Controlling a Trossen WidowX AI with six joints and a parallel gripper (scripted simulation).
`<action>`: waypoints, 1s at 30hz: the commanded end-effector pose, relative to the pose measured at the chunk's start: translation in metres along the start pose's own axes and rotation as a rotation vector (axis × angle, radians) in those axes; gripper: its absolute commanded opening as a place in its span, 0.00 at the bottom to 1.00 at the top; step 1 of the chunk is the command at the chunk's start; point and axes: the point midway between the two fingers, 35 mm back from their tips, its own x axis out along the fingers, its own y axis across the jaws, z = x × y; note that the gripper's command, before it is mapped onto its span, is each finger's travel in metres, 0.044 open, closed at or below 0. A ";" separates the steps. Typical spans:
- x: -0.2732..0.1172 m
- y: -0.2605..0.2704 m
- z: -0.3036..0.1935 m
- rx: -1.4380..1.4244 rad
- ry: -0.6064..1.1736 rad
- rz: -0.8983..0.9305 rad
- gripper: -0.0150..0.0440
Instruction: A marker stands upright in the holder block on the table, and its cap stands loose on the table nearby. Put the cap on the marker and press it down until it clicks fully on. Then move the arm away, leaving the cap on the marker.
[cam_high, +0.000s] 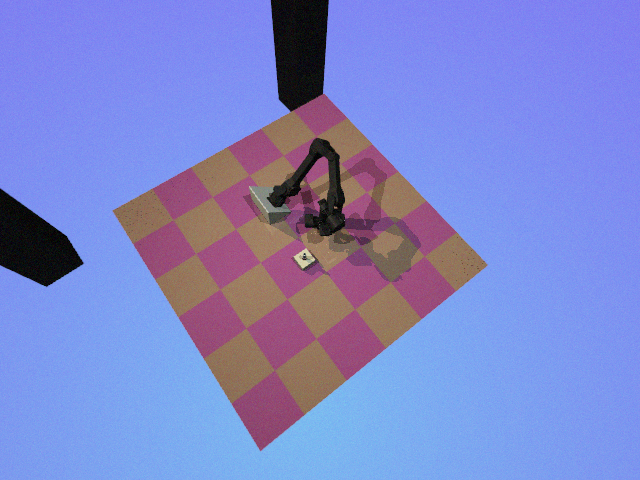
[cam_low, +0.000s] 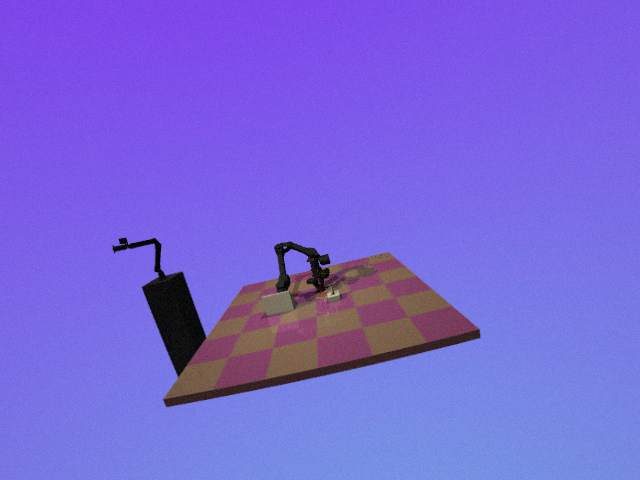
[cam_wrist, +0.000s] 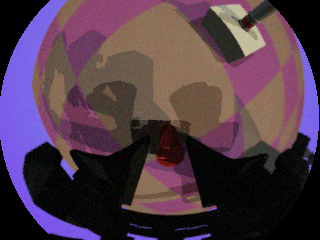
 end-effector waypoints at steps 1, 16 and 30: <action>0.005 -0.001 -0.001 0.006 0.005 0.003 0.61; 0.001 -0.001 -0.001 0.006 0.004 0.002 0.25; -0.033 -0.001 0.002 0.007 0.002 -0.001 0.25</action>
